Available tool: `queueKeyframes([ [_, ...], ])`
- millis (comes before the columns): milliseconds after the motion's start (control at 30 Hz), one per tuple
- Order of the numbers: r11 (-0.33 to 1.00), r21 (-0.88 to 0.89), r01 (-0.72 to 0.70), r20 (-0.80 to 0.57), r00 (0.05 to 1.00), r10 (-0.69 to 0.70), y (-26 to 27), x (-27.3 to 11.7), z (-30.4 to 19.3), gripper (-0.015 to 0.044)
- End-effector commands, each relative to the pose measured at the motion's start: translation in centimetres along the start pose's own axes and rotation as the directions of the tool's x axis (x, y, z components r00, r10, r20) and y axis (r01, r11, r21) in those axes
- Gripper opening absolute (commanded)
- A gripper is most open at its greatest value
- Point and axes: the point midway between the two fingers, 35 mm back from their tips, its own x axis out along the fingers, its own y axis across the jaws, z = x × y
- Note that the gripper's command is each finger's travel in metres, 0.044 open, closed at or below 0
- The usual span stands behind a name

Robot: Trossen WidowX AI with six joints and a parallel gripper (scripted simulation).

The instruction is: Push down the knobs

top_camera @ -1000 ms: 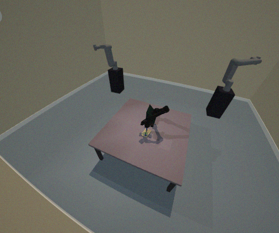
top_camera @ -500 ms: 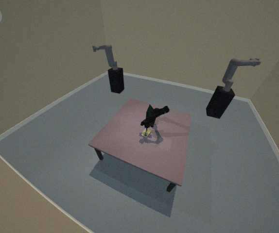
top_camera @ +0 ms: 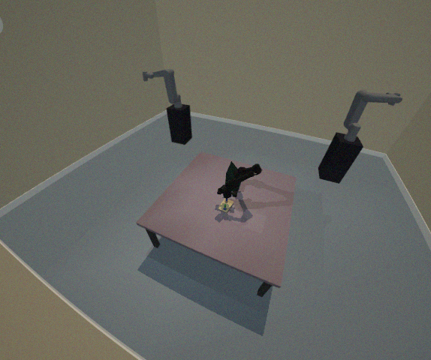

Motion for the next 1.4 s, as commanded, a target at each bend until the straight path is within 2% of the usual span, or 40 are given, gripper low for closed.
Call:
queueKeyframes([
  [0, 1.000, 0.004, -0.004, 0.002, 1.000, 0.004, 0.05, 0.12, 0.03, 0.0000],
  [1367, 1.000, 0.004, -0.004, 0.002, 1.000, 0.004, 0.06, 0.42, 0.03, 0.0000],
])
